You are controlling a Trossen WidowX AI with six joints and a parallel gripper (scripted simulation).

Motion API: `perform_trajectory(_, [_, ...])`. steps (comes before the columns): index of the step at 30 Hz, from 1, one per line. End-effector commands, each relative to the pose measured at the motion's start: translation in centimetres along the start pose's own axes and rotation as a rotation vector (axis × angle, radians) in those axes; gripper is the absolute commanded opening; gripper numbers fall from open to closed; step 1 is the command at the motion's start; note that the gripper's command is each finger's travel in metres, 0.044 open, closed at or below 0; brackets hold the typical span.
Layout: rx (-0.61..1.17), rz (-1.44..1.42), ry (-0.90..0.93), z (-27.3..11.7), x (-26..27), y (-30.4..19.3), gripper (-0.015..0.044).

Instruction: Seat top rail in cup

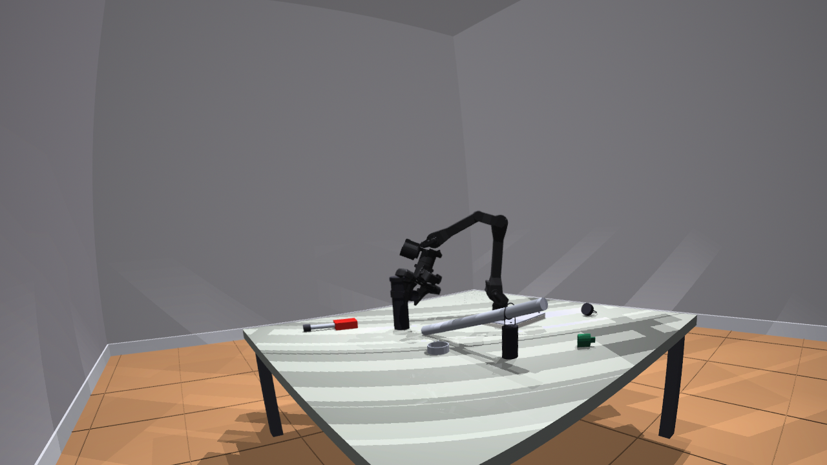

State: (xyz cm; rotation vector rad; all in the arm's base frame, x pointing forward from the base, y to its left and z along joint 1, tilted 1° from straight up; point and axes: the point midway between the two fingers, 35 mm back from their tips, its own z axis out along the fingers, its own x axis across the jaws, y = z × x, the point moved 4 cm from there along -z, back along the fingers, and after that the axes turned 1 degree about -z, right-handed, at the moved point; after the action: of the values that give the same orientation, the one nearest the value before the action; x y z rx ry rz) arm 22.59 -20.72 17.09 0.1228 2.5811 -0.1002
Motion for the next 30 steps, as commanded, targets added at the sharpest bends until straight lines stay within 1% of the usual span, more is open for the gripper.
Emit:
perform_trajectory(1, [0.002, 0.006, 0.005, 0.03, 0.16, -0.06, 0.0000])
perform_trajectory(21, [0.010, 0.027, 0.003, 0.09, -0.15, 0.04, 0.0000])
perform_trajectory(30, [0.010, 0.027, 0.003, 0.09, -0.15, 0.04, 0.0236])
